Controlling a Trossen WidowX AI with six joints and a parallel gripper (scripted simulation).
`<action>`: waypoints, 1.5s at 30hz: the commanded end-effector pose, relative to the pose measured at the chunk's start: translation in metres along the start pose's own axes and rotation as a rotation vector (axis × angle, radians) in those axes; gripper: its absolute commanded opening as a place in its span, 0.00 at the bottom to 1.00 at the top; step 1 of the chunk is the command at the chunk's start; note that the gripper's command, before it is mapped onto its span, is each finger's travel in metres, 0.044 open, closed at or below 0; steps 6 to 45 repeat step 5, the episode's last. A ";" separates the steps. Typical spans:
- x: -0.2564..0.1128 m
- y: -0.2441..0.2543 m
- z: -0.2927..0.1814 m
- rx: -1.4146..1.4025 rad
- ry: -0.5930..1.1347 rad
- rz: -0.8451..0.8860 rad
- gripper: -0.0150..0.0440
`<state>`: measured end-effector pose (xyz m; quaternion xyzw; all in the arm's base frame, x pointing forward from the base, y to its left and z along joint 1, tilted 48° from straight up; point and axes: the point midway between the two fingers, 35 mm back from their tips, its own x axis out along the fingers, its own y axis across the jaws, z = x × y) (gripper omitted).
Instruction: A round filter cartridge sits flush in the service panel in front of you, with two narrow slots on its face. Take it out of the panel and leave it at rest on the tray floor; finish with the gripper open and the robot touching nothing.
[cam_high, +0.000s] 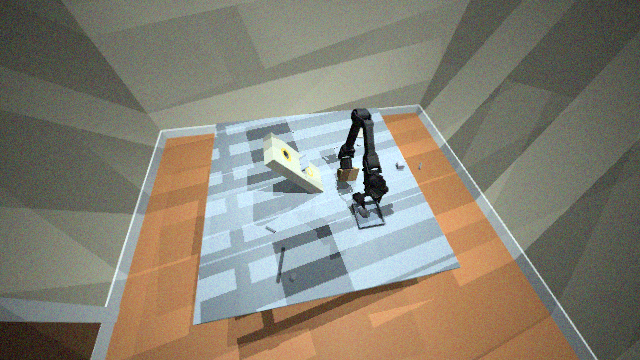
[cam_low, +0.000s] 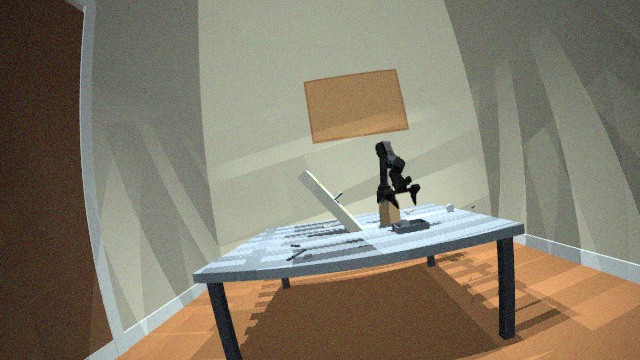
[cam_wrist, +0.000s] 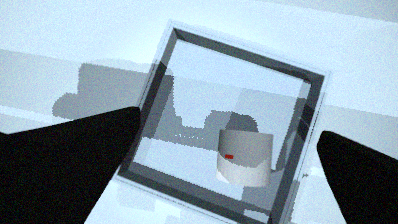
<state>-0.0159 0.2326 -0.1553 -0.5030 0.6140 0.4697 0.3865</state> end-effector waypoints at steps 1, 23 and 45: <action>0.000 0.000 0.000 0.001 -0.001 0.000 1.00; 0.000 0.000 0.000 0.001 -0.001 0.000 1.00; 0.000 0.000 0.000 0.001 -0.001 0.000 1.00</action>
